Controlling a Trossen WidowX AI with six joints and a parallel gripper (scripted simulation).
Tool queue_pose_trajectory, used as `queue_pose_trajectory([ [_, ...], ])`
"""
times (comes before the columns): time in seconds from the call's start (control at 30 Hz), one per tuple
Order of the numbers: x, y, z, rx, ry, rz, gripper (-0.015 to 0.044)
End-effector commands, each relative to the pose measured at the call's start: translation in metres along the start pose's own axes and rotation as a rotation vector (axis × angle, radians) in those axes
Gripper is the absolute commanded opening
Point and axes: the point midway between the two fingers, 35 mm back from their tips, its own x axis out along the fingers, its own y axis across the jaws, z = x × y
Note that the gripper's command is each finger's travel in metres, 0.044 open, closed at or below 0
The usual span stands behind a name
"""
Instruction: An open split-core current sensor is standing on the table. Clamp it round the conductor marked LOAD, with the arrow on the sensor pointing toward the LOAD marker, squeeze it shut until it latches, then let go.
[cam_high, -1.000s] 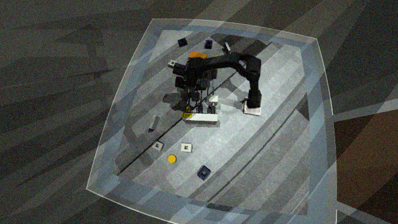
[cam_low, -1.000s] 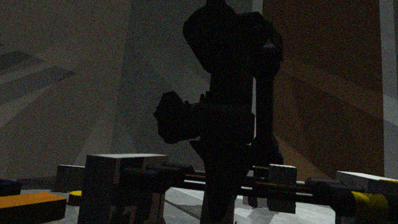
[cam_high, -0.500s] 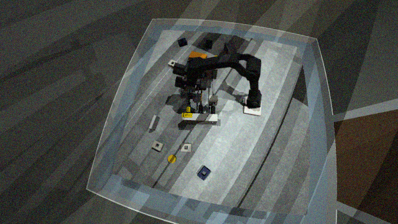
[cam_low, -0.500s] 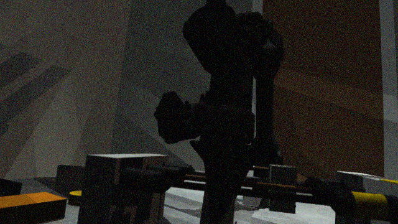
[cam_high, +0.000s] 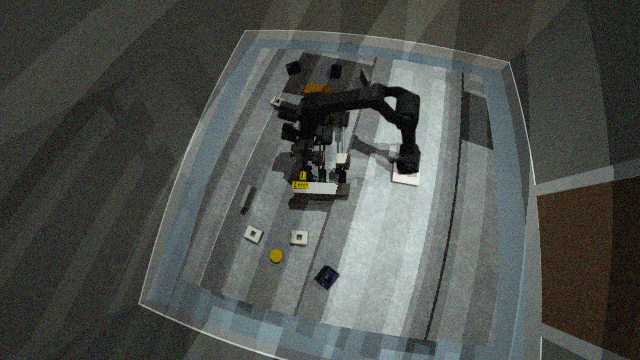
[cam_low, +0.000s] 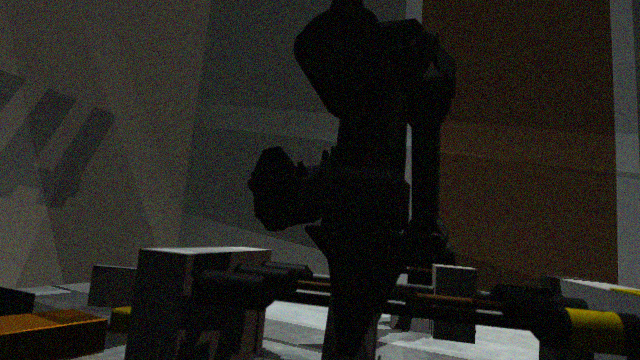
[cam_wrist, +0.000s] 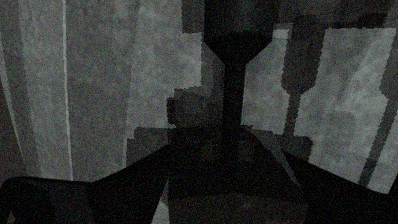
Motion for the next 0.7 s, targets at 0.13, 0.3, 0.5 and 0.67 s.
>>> queue_pose_trajectory([
  [0.13, -0.011, 0.003, 0.0, 0.0, -0.001, 0.024, 0.0],
  [0.3, -0.011, 0.003, 0.0, 0.0, -0.001, 0.024, 0.0],
  [0.5, 0.0, 0.0, 0.0, 0.0, 0.0, 0.0, 0.0],
  [0.67, 0.0, 0.0, 0.0, 0.0, 0.0, 0.0, 0.0],
])
